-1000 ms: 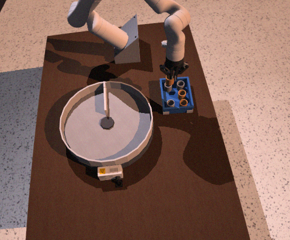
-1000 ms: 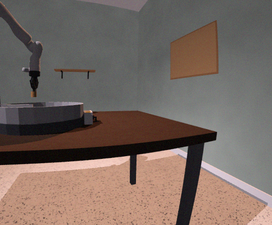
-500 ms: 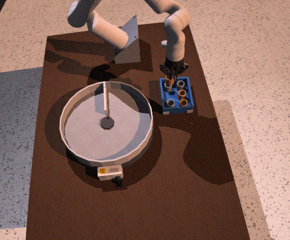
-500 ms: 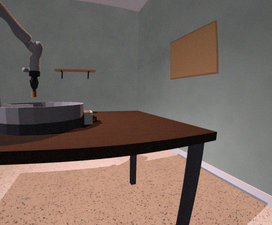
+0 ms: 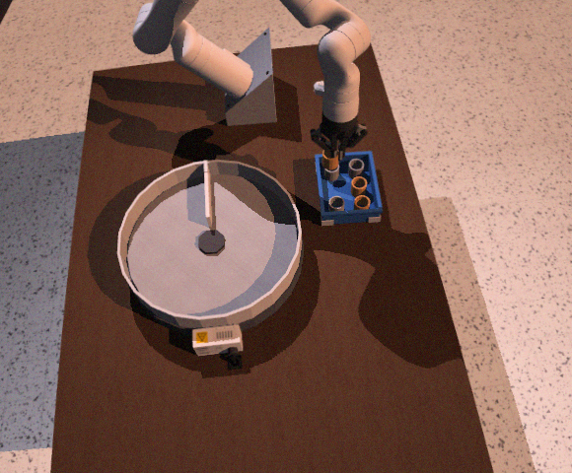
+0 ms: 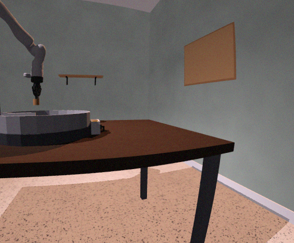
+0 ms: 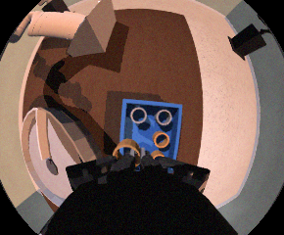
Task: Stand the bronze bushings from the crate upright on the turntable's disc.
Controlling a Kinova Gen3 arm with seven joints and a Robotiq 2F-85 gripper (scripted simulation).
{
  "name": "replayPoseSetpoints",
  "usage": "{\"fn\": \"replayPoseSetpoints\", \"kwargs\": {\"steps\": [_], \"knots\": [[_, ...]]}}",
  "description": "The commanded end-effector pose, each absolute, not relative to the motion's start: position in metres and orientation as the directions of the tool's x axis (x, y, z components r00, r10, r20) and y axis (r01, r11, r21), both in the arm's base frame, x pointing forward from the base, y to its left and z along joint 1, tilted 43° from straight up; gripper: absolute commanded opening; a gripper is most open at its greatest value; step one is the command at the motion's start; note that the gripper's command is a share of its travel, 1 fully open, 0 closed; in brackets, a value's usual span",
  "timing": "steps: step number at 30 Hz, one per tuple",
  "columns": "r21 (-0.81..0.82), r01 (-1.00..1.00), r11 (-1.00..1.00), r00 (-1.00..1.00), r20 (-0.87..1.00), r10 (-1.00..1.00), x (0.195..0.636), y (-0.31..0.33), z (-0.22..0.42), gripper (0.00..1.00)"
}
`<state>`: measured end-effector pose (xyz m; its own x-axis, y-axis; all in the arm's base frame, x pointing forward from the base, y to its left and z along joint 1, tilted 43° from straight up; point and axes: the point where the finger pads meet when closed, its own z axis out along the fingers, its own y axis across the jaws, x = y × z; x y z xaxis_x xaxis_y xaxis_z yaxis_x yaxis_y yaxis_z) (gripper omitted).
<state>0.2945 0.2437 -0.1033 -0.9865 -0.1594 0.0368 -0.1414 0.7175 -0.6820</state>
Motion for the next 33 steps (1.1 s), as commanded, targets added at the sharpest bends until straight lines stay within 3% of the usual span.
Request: {"fn": "replayPoseSetpoints", "kwargs": {"steps": [1, 13, 33], "knots": [[-0.68, -0.138, 0.721, -0.987, 0.035, -0.156, 0.297, 0.239, -0.095, 0.0], [-0.68, -0.138, 0.721, -0.987, 0.035, -0.156, 0.312, 0.195, -0.053, 0.0], [-0.68, -0.138, 0.721, -0.987, 0.035, -0.156, 0.366, 0.048, 0.089, 0.0]]}}
